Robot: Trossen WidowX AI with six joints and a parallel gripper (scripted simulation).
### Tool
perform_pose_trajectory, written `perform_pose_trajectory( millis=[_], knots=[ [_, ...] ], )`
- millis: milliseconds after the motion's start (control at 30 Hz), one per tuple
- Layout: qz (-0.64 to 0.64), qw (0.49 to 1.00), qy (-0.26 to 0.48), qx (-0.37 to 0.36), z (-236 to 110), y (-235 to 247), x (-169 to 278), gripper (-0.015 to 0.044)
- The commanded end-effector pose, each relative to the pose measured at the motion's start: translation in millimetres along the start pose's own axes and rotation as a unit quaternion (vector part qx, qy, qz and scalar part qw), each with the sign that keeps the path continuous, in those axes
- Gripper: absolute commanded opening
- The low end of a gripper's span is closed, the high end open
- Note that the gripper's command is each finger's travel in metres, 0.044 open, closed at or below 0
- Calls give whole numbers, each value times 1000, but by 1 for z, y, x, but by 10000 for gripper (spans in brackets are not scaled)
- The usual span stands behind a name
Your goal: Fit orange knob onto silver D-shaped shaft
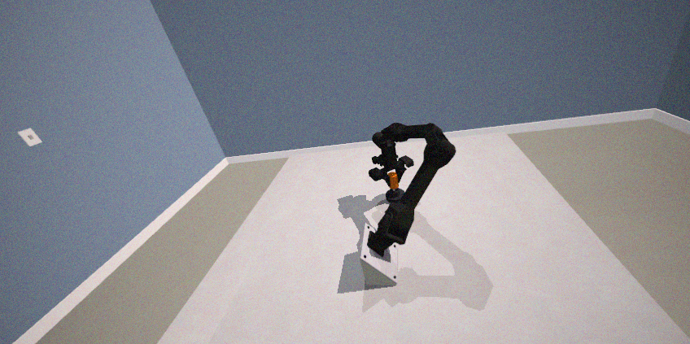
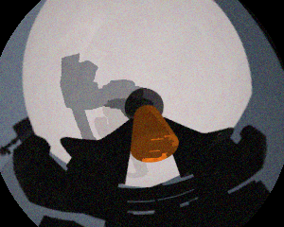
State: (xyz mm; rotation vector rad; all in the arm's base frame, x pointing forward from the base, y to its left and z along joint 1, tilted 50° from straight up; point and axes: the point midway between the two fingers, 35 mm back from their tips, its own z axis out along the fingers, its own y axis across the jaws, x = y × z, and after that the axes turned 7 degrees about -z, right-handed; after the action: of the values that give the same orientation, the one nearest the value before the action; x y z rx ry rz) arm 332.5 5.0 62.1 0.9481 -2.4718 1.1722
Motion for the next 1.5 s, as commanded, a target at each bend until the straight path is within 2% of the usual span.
perform_pose_trajectory(
  millis=[0, 1467],
  knots=[
    [-1, 1000, -4, 1, -3, 1, 1, 0],
    [-1, 1000, -4, 1, 0, 1, 0, 0]
  ],
)
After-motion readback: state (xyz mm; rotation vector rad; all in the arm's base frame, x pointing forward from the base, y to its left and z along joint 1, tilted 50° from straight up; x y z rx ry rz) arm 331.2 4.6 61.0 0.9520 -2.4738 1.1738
